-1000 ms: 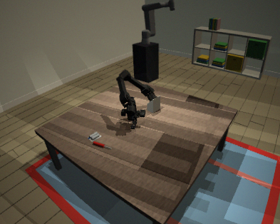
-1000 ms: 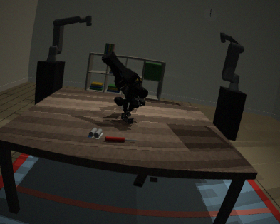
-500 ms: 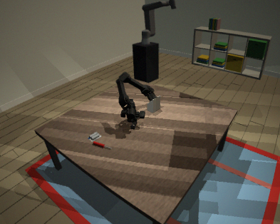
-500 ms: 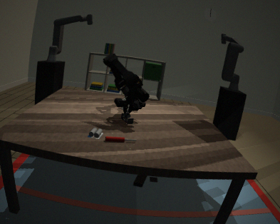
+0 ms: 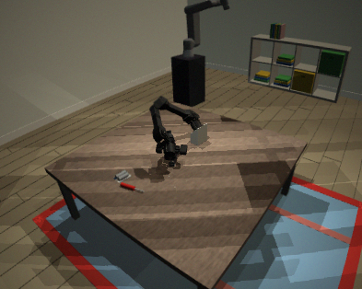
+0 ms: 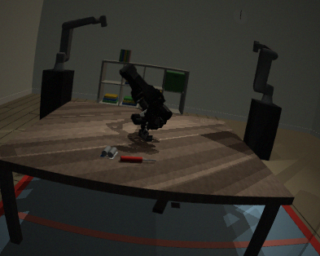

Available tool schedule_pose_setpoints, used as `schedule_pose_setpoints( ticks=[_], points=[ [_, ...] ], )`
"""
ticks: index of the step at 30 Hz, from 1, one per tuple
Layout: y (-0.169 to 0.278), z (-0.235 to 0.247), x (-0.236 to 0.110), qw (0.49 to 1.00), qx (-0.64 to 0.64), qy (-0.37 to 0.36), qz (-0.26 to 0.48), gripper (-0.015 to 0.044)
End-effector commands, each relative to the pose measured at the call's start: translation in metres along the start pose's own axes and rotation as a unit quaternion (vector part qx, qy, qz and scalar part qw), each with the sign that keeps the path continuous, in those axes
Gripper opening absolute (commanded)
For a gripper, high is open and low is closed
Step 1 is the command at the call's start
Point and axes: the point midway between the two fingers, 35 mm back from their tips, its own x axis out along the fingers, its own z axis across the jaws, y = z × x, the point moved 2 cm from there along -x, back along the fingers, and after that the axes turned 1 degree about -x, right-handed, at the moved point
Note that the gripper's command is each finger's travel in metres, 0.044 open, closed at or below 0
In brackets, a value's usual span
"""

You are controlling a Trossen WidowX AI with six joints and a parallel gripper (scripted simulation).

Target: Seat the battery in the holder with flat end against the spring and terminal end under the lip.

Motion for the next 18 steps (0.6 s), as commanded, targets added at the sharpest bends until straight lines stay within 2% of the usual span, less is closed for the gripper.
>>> schedule_pose_setpoints(
  ticks=[1,18],
  points=[
    [-0.0026,0.0001,0.0030,1.000,0.002,-0.004,0.018,0.0080],
    [-0.0096,0.0000,0.0059,0.999,0.003,-0.003,0.050,0.0080]
  ],
)
